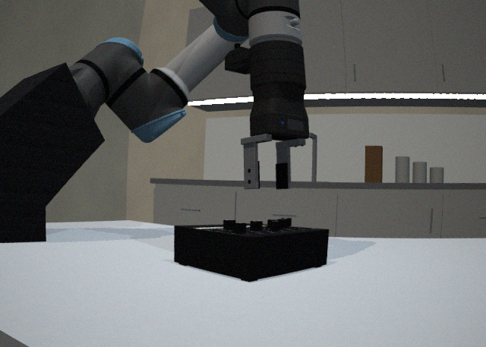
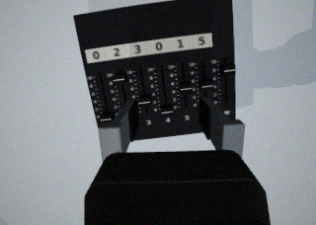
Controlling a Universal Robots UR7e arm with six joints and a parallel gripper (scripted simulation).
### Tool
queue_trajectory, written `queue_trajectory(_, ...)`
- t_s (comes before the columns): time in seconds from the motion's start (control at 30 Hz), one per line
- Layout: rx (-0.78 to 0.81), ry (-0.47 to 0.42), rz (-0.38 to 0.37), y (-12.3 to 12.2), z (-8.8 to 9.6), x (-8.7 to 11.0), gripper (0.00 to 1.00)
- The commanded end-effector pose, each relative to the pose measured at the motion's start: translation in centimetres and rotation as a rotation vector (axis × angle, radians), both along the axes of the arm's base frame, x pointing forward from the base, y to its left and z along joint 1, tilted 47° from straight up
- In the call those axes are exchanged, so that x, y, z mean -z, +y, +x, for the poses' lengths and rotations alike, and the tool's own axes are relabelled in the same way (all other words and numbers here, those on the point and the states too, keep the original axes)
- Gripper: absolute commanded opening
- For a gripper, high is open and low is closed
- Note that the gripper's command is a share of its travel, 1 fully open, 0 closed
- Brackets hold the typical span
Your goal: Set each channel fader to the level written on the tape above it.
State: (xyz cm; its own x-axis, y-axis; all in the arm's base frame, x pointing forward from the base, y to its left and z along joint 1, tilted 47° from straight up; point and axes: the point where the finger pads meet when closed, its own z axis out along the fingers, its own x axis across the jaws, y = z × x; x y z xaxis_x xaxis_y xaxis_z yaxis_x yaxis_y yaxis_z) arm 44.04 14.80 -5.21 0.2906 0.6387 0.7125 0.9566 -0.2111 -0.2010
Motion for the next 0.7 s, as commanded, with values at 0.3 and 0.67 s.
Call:
queue_trajectory(0.3, -0.073, -0.082, 0.002, 0.03, 0.19, 0.38, 1.00)
queue_trajectory(0.67, -0.075, -0.086, 0.002, 0.03, 0.20, 0.39, 1.00)
